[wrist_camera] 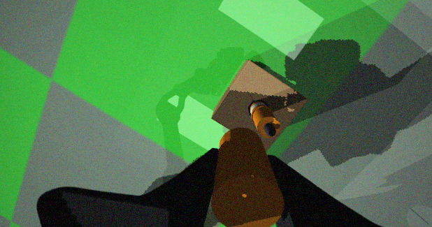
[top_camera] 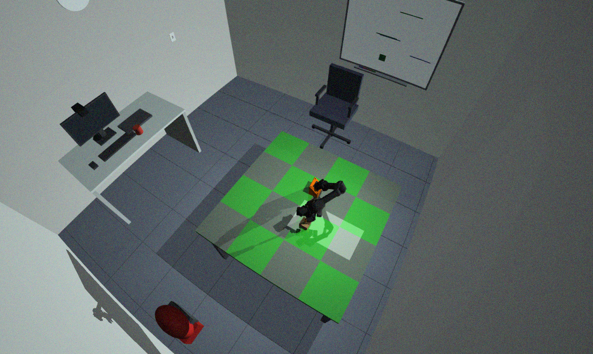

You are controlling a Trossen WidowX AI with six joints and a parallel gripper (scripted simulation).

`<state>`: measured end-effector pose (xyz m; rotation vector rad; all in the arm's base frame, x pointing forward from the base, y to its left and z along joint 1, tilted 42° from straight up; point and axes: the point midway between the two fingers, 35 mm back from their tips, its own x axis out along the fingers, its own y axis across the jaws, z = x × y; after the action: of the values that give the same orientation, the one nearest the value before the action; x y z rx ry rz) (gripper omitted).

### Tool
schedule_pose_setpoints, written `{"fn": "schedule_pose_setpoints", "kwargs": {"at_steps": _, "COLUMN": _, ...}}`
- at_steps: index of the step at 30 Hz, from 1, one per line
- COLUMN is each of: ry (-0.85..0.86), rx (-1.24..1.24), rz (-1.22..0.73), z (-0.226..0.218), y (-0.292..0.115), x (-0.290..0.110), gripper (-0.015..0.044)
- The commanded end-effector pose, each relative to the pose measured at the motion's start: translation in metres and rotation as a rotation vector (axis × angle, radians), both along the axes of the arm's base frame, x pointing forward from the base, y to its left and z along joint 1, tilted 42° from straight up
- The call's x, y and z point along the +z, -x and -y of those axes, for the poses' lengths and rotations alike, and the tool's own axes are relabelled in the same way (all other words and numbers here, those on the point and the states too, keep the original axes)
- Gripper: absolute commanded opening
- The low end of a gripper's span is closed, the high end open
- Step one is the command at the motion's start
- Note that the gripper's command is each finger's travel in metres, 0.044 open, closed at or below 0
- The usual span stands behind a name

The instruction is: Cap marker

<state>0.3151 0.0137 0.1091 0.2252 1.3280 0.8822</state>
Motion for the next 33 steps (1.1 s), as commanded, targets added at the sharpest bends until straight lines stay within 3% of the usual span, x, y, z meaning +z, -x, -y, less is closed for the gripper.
{"fn": "schedule_pose_setpoints", "kwargs": {"at_steps": 1, "ry": 0.003, "rx": 0.003, "rz": -0.003, "z": 0.006, "y": -0.006, "x": -0.001, "gripper": 0.0}}
{"fn": "schedule_pose_setpoints", "kwargs": {"at_steps": 11, "ry": 0.003, "rx": 0.004, "rz": -0.003, "z": 0.018, "y": -0.018, "x": -0.003, "gripper": 0.0}}
{"fn": "schedule_pose_setpoints", "kwargs": {"at_steps": 33, "ry": 0.003, "rx": 0.004, "rz": -0.002, "z": 0.0, "y": -0.019, "x": -0.023, "gripper": 0.0}}
